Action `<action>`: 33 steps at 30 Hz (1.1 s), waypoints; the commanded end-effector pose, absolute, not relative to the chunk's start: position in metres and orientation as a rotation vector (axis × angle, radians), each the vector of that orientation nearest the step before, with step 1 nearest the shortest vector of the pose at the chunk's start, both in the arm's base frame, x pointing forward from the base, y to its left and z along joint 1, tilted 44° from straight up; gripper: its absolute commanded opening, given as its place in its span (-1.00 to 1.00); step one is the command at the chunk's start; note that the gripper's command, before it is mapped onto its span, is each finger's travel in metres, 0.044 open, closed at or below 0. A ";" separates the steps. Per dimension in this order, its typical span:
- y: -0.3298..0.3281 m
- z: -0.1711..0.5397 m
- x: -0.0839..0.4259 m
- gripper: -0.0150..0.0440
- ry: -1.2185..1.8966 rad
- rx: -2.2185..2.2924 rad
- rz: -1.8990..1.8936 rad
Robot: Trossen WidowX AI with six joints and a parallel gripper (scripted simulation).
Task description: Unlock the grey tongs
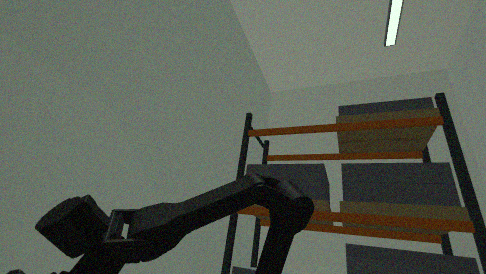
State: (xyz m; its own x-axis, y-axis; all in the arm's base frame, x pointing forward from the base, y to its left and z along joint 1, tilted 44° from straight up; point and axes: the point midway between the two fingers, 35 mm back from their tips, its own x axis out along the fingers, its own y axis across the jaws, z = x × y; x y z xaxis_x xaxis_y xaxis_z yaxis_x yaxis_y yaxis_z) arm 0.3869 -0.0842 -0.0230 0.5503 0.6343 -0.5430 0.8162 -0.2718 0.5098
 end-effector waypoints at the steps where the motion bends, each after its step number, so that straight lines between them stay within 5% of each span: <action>1: -0.079 -0.030 0.389 0.39 1.174 2.009 -0.308; 33: -0.045 -0.055 0.415 0.39 1.172 2.015 -0.300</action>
State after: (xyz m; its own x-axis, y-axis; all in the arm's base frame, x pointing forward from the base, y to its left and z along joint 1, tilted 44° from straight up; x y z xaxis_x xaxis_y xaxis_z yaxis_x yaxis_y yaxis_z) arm 0.4156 -0.0476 -0.0502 0.5523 0.6383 -0.5362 0.8142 -0.2748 0.5115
